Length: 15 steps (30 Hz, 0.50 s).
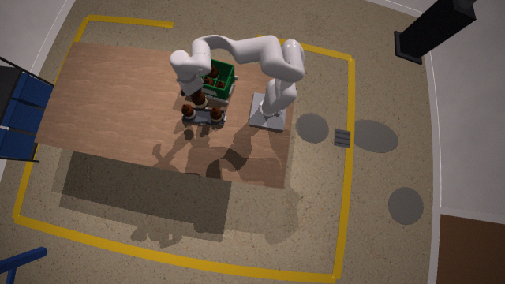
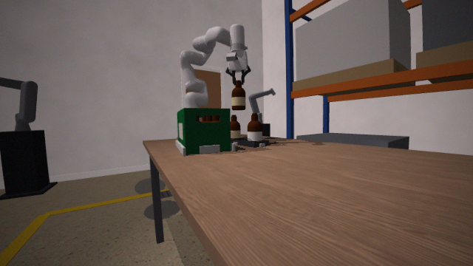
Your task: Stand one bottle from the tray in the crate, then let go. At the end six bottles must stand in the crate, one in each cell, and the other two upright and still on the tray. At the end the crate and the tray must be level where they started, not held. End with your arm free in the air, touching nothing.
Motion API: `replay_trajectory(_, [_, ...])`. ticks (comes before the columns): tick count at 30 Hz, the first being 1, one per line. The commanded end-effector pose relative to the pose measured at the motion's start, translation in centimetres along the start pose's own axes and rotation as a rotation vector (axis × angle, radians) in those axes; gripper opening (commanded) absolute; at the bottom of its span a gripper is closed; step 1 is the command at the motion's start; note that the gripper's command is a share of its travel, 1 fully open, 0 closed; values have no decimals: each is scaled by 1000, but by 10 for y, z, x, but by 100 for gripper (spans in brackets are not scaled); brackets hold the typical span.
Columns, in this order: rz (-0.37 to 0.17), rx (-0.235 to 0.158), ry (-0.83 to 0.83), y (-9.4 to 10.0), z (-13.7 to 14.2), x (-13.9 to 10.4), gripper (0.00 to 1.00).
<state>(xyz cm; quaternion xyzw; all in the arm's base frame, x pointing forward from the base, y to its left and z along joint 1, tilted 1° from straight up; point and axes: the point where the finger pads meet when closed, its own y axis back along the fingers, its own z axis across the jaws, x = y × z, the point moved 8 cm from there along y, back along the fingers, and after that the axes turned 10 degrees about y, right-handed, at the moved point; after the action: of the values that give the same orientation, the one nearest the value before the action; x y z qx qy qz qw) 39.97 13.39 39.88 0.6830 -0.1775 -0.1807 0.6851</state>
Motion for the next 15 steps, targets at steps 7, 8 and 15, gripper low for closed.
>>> replay_trajectory(7, [3, 4, 0, 2, 12, 3, 0])
replay_trajectory(8, [3, 4, 0, 2, 14, 3, 0])
replay_trajectory(15, [4, 4, 0, 2, 27, 6, 0])
